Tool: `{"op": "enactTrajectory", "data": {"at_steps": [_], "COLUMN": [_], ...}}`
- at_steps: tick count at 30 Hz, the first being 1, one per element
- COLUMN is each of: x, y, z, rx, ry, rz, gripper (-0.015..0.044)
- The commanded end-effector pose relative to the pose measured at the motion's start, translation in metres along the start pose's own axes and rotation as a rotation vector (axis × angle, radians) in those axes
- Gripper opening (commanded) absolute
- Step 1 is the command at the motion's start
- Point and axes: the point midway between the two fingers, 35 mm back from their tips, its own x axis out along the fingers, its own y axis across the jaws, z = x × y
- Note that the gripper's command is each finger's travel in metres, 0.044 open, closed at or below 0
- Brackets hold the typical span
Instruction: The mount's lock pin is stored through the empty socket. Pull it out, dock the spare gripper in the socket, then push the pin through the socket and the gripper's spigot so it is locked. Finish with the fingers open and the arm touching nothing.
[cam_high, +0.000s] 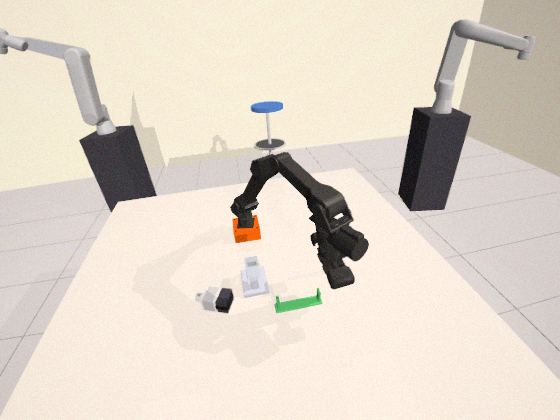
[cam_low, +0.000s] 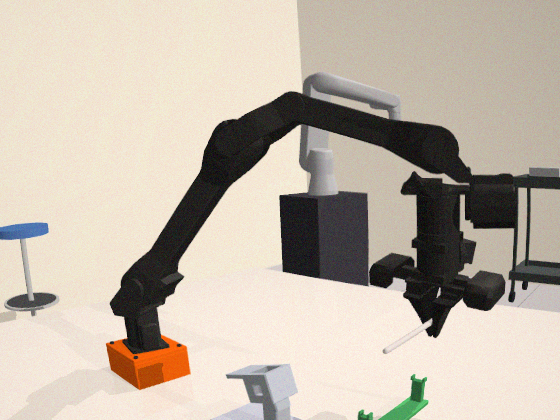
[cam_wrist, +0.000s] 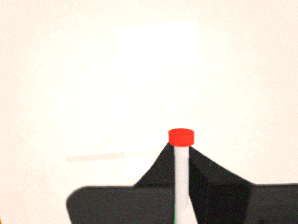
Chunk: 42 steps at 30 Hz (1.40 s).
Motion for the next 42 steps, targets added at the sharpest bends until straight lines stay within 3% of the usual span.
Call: {"op": "enactTrajectory", "data": {"at_steps": [1,42], "x": [0.002,0.059], "y": [-0.002,-0.007], "z": [0.001,-0.008], "rx": [0.004,-0.004], "ry": [-0.001,-0.021], "rz": [-0.003,-0.043], "gripper": [0.0000,0.0000]}}
